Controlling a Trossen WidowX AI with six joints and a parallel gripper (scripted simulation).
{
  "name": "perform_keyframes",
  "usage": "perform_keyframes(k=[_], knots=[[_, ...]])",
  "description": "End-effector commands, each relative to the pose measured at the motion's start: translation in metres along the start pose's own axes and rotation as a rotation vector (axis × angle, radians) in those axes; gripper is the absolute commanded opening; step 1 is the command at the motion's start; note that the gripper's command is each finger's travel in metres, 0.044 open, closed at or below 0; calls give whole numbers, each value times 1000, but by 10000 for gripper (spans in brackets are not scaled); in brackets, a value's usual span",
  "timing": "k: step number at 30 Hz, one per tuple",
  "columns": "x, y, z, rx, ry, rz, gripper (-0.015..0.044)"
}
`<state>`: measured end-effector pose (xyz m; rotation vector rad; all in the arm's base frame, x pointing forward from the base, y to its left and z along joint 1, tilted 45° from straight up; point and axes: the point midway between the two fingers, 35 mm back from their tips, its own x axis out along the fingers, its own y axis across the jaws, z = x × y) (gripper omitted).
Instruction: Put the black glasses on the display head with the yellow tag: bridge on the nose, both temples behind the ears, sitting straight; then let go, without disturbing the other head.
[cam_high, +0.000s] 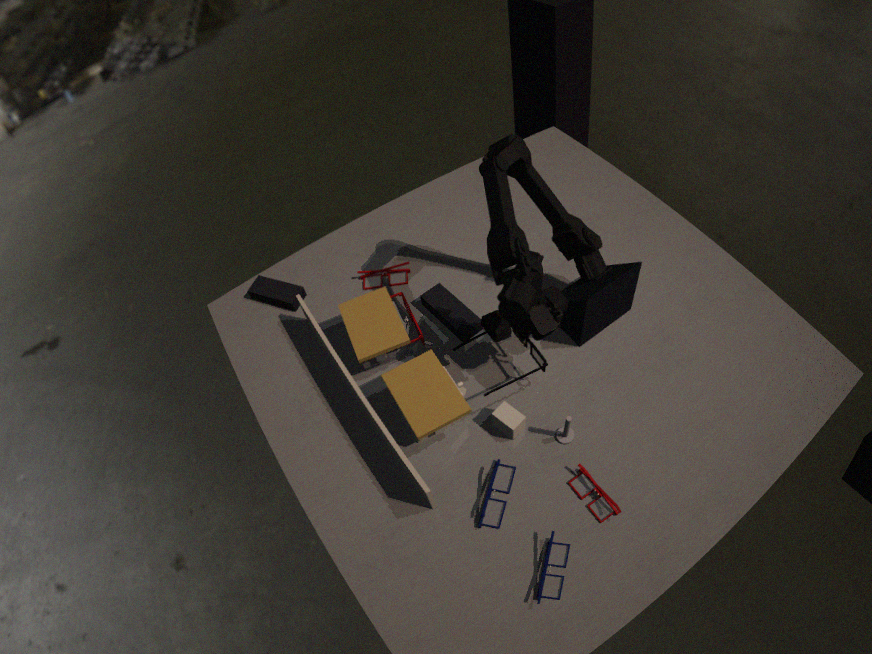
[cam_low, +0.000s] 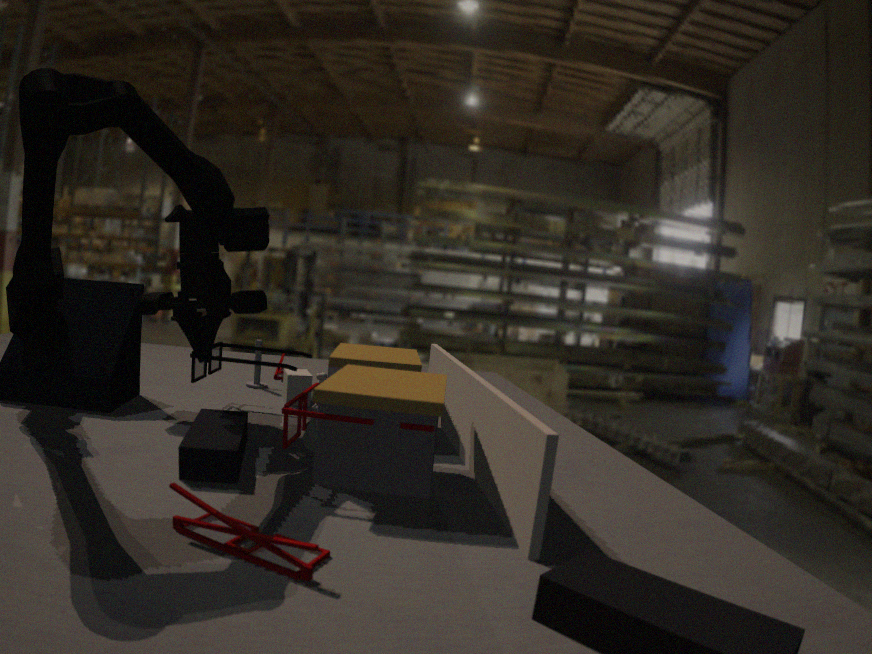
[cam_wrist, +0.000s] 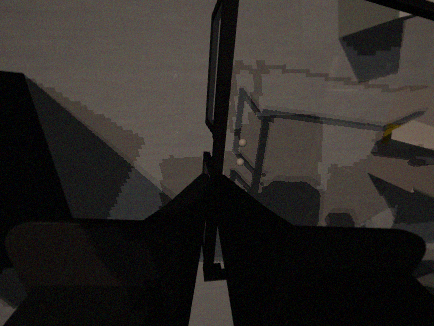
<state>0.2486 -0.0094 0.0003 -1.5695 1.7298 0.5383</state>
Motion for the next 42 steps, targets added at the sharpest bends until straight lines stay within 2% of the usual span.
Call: perform_keyframes(k=[1, 42], knots=[[1, -5, 0, -4, 3, -3, 0], [6, -54, 0, -2, 3, -9, 0]])
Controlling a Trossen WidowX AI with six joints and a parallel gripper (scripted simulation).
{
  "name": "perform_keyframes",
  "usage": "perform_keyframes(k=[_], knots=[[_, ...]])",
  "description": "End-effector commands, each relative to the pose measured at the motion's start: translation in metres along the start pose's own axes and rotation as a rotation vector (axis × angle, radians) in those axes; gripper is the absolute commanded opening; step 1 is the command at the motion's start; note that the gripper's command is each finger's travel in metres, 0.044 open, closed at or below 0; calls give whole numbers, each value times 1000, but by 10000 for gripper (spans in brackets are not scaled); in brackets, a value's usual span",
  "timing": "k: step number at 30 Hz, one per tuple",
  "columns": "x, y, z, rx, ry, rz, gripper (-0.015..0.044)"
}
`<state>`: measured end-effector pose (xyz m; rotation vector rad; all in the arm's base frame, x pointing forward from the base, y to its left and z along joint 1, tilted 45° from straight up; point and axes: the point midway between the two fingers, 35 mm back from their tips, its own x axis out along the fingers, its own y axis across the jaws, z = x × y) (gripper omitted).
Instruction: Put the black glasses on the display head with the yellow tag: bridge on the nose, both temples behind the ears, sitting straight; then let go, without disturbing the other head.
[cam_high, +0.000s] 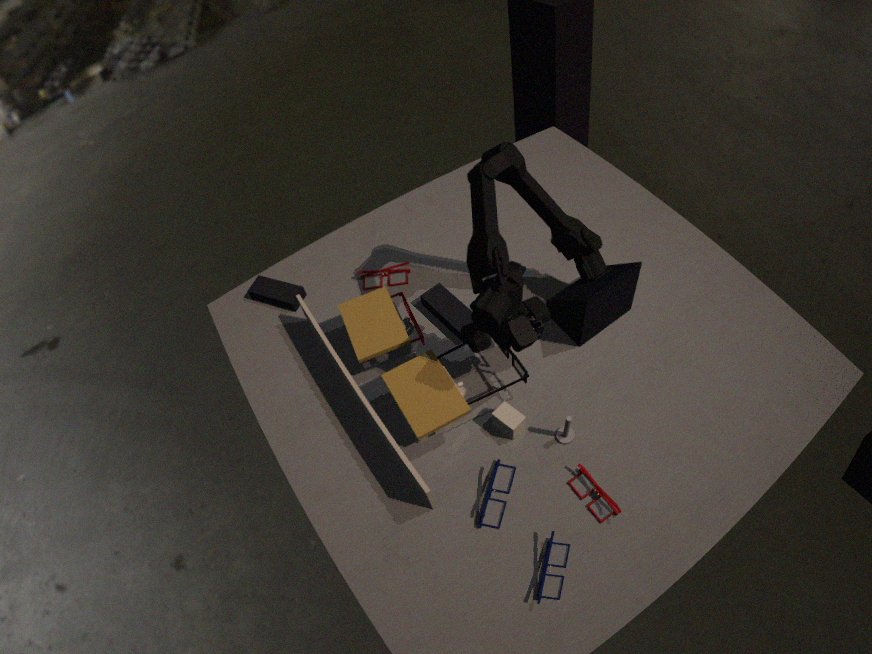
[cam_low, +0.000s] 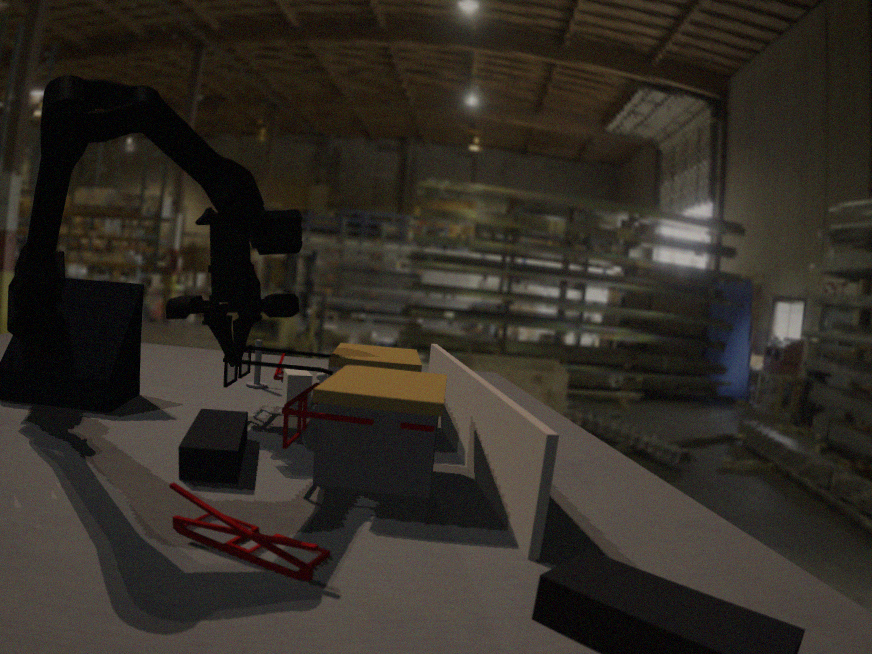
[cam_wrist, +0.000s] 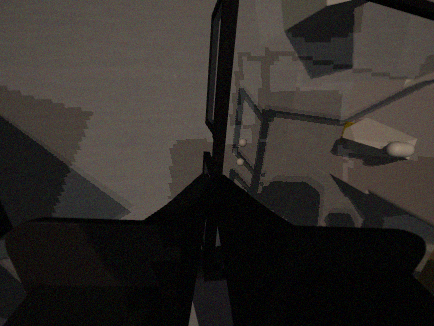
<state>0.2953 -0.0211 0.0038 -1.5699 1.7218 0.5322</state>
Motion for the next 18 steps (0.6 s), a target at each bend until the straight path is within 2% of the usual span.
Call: perform_keyframes(k=[1, 18], knots=[[1, -7, 0, -7, 6, -2, 0], [3, -28, 0, -6, 6, -3, 0]])
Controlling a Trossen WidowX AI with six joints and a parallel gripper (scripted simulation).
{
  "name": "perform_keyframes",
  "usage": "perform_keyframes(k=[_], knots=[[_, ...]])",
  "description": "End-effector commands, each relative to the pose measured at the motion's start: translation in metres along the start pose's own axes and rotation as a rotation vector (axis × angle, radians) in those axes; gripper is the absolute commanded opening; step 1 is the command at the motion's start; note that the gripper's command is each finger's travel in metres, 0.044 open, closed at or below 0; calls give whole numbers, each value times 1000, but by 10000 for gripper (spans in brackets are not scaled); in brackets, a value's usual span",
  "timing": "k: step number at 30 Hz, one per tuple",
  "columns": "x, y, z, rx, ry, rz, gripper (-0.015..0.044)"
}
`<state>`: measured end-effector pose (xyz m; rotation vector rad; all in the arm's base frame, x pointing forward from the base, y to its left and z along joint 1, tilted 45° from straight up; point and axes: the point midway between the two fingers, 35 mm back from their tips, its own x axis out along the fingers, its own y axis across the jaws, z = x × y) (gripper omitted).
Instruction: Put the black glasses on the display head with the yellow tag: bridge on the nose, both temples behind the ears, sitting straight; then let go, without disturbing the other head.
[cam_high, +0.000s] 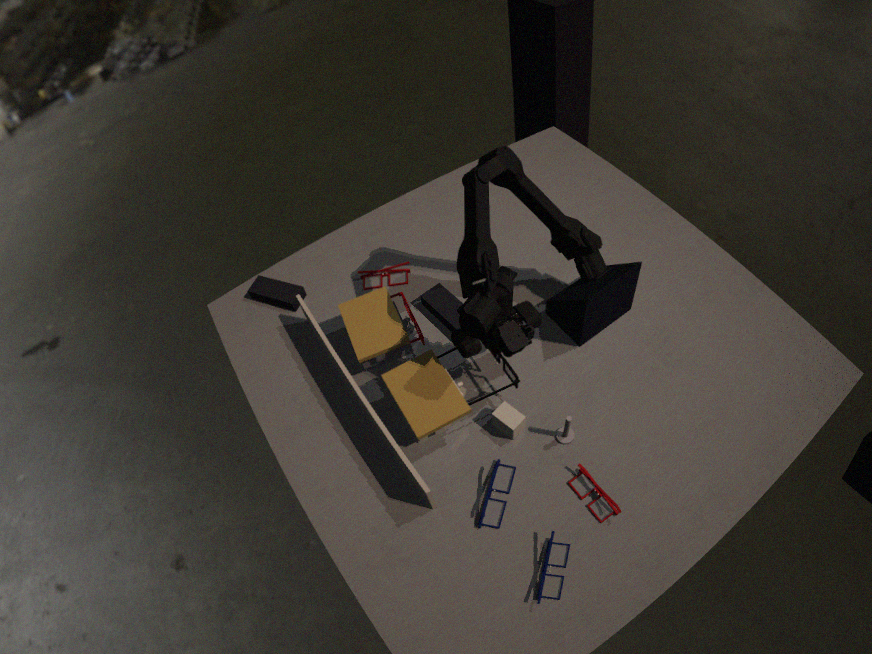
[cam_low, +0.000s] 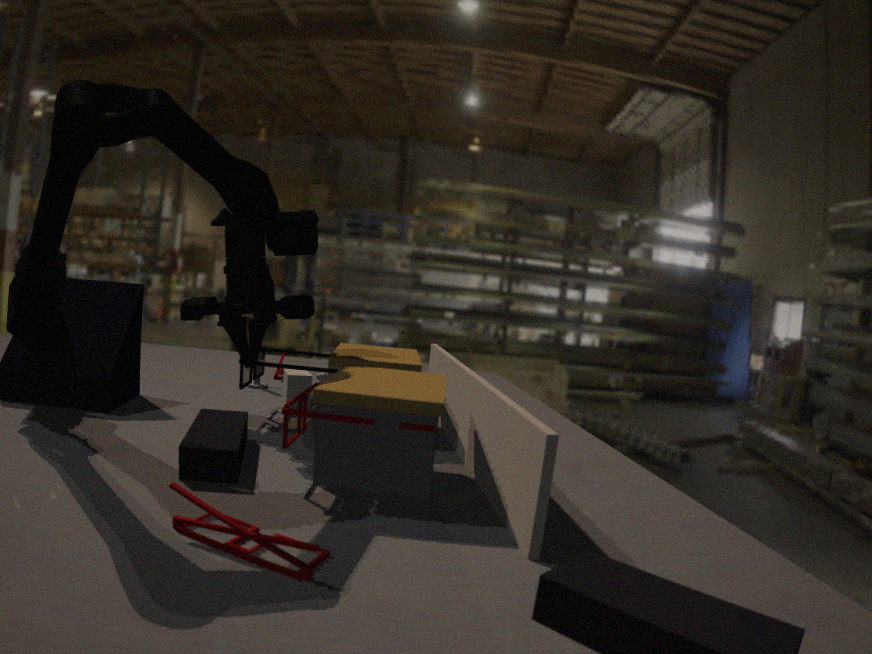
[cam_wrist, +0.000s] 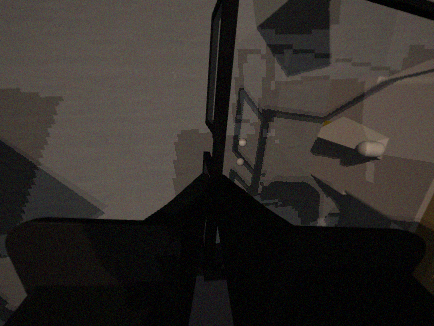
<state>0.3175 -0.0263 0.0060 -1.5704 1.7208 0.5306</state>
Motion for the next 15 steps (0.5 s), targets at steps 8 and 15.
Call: perform_keyframes(k=[8, 15], knots=[[1, -15, 0, -7, 6, -2, 0], [2, -23, 0, -7, 6, -3, 0]])
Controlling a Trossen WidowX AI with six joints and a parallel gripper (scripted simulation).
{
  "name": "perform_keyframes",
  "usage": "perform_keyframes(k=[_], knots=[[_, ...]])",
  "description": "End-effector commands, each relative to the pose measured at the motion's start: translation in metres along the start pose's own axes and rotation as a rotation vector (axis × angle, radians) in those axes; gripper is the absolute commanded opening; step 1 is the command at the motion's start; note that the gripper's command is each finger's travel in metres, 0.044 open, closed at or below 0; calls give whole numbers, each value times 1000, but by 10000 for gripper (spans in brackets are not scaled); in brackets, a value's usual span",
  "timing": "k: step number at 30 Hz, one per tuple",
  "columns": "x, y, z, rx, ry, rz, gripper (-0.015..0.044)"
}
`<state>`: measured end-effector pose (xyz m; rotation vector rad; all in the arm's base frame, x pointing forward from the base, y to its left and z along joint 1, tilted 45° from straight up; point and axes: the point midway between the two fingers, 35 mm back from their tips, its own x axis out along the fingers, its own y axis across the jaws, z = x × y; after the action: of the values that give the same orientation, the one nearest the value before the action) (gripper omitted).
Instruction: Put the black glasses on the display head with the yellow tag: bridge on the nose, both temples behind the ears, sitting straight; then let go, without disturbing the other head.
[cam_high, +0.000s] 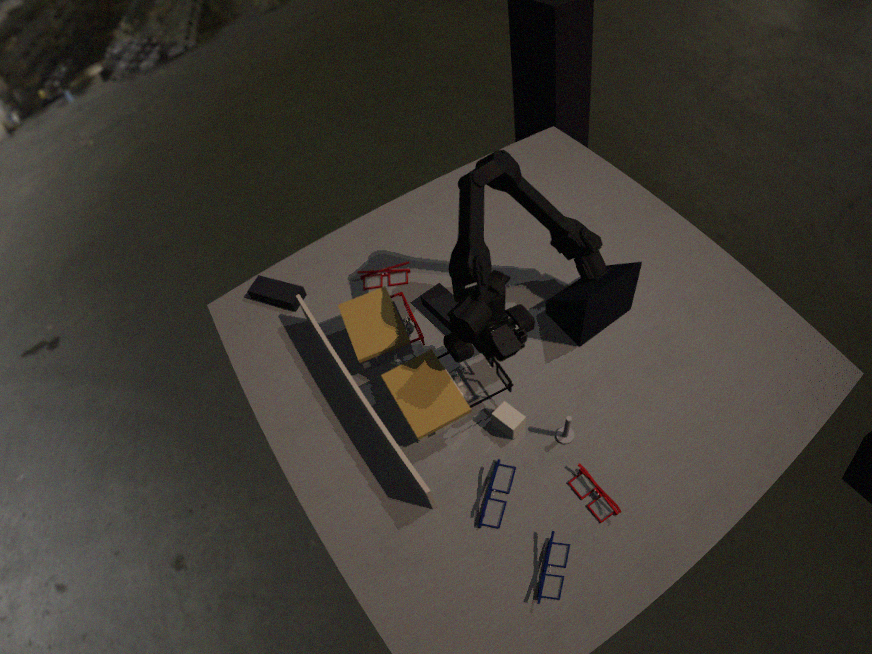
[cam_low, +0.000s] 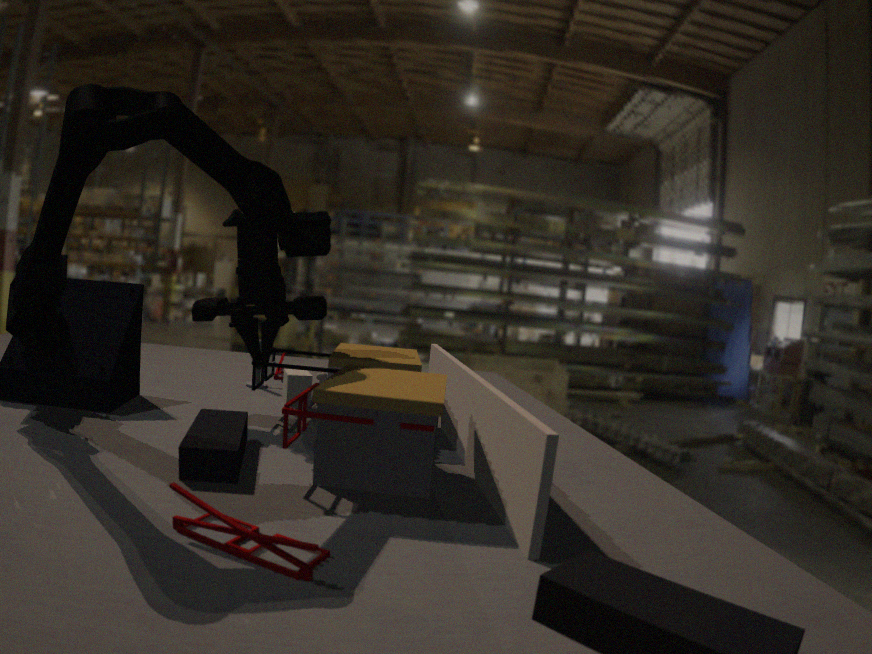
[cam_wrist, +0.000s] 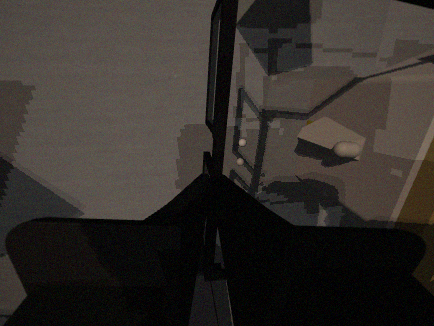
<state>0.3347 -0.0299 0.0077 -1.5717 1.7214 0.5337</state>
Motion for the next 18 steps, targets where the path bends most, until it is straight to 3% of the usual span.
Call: perform_keyframes(k=[1, 18], knots=[[1, -7, -1, -4, 6, -3, 0], [2, -28, -1, -3, 6, -4, 0]])
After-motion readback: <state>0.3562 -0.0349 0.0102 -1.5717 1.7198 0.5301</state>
